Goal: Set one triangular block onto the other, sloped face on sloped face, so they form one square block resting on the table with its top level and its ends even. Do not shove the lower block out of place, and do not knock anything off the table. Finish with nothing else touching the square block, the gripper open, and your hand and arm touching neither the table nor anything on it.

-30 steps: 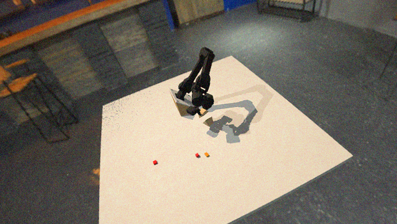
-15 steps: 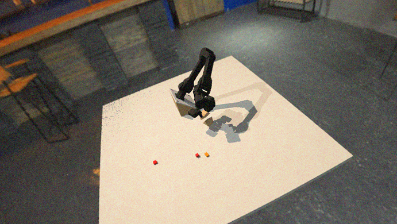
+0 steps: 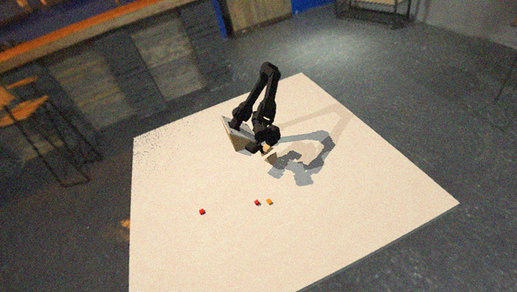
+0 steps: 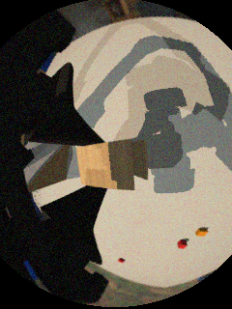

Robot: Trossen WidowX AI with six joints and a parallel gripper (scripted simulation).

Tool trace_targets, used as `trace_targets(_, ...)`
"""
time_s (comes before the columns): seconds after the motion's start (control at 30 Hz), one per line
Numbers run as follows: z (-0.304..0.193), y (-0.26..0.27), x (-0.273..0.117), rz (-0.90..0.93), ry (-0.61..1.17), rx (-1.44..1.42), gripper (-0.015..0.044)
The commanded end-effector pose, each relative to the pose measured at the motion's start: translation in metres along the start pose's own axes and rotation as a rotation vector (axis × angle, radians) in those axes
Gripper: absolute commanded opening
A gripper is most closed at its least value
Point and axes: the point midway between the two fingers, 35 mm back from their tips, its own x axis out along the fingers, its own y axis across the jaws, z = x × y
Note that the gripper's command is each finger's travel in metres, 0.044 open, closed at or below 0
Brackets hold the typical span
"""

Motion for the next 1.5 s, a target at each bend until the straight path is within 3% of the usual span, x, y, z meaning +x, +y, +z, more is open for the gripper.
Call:
trace_targets(0.0, 0.001, 0.000, 0.002, 0.004, -0.003, 0.004, 0.0000)
trace_targets(1.47, 0.008, 0.001, 0.021, 0.005, -0.005, 0.004, 0.0000)
